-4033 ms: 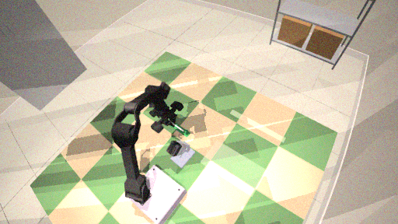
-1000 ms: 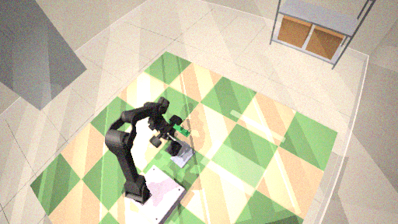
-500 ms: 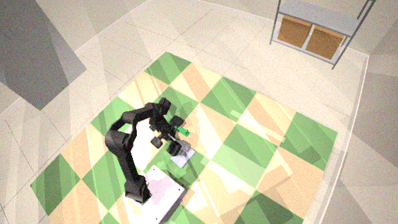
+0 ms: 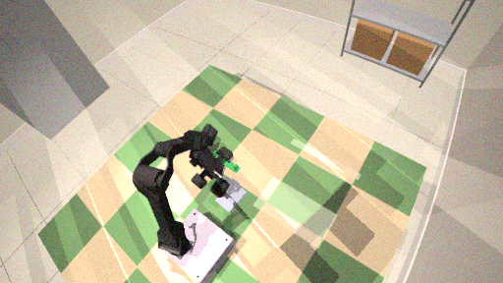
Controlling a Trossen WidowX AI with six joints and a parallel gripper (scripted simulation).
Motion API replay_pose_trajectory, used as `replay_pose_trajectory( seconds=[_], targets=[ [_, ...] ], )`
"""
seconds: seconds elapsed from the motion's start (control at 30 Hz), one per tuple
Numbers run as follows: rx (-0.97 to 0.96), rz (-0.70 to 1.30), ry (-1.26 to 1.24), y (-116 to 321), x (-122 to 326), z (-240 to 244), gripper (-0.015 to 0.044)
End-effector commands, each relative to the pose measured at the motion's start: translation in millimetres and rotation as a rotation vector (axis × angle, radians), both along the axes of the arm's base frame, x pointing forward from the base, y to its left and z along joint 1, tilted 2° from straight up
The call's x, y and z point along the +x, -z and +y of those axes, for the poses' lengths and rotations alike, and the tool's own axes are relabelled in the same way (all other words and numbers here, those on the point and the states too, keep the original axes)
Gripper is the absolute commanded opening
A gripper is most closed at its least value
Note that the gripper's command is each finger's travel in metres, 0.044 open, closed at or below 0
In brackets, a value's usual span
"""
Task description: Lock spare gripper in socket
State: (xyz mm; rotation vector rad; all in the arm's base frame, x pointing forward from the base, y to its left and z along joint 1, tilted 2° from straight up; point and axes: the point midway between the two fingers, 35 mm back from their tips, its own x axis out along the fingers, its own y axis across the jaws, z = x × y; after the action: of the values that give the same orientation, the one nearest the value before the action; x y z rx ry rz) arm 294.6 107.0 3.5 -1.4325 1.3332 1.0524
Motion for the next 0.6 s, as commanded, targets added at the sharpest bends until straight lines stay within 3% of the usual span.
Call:
replay_pose_trajectory(
  seconds=[0.0, 0.57],
  targets=[
    [-0.004, 0.000, -0.004, -0.2, -0.7, -3.5, 0.0000],
    [-0.004, 0.001, -0.004, -0.2, -0.5, -11.6, 0.0000]
  ],
)
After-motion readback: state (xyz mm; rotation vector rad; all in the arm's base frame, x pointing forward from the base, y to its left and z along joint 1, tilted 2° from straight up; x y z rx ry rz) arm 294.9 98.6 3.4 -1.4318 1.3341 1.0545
